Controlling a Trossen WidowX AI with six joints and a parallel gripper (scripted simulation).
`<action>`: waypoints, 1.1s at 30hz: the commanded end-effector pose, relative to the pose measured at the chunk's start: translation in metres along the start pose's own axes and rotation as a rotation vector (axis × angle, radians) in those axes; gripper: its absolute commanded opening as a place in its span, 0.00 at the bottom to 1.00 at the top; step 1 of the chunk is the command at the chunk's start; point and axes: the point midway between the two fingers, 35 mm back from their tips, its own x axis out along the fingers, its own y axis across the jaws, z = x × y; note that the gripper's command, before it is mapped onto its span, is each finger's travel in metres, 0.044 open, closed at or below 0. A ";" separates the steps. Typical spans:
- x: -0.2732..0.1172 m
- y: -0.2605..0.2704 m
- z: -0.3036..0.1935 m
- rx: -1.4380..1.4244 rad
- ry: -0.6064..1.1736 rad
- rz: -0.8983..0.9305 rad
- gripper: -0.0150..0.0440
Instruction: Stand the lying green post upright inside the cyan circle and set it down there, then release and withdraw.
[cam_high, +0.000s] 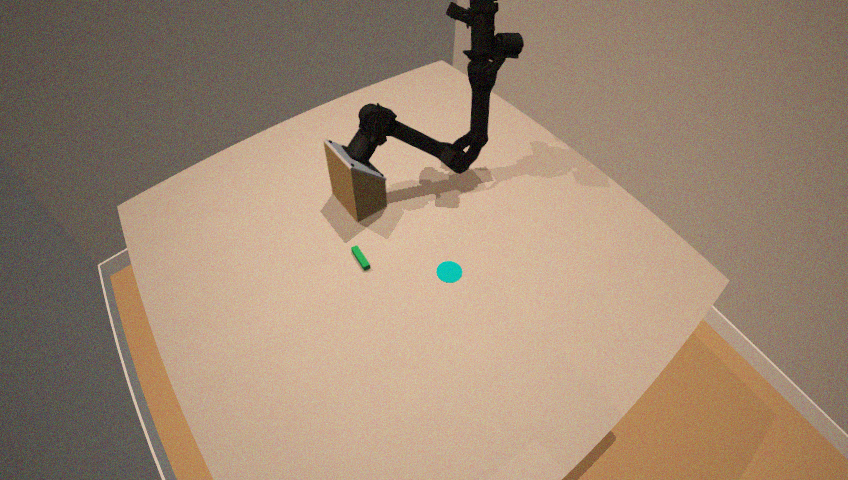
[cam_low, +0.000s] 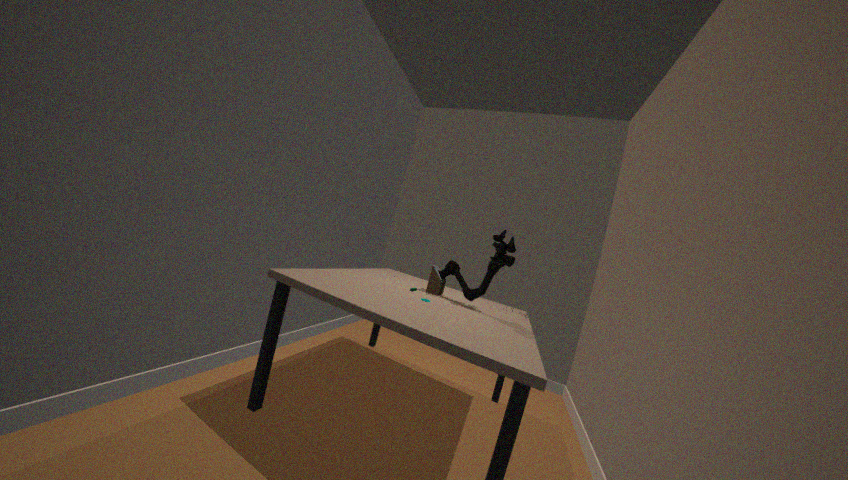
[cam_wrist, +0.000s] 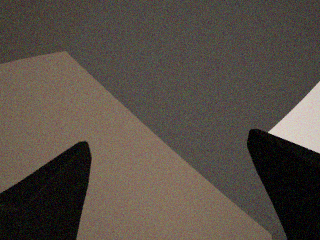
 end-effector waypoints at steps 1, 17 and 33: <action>0.001 -0.001 0.002 -0.006 -0.005 -0.005 0.89; 0.065 -0.133 0.142 -0.544 -0.211 -0.663 0.65; 0.002 -0.303 0.236 -0.974 0.176 -1.471 0.65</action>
